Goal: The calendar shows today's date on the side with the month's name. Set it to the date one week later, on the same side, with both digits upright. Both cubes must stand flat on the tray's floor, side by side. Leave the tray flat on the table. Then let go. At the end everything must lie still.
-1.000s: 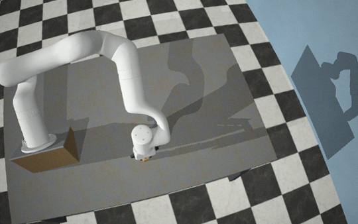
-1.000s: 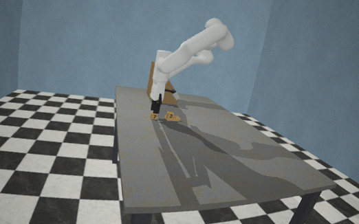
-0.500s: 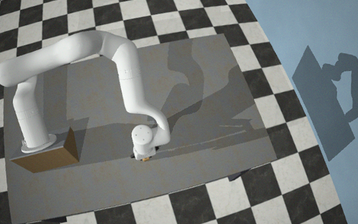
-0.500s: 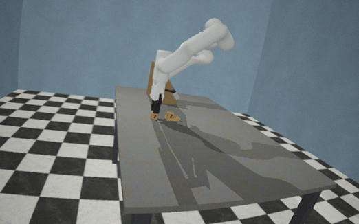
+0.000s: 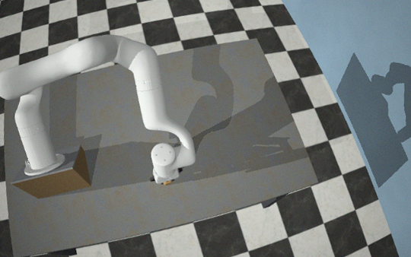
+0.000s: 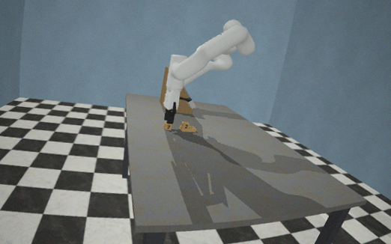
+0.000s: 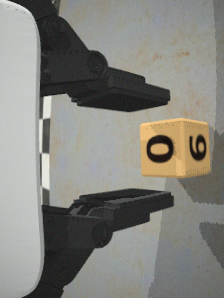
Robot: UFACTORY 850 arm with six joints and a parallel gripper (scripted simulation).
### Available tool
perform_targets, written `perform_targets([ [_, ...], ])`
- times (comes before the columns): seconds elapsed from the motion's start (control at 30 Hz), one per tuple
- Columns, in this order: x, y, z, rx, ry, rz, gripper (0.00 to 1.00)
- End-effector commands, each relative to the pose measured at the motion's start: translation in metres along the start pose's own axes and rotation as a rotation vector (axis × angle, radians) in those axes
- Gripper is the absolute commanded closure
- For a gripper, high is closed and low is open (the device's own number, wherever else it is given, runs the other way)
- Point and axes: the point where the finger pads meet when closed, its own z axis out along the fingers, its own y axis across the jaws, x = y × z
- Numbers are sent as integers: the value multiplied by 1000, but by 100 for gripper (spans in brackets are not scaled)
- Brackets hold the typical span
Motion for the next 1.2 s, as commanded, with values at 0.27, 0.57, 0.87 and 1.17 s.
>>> perform_targets([
  [0.27,0,1,-1,-2,-1,-1,51],
  [0.57,0,1,0,-2,-1,-1,51],
  [0.87,0,1,10,-2,-1,-1,51],
  [1.17,0,1,21,-2,-1,-1,51],
])
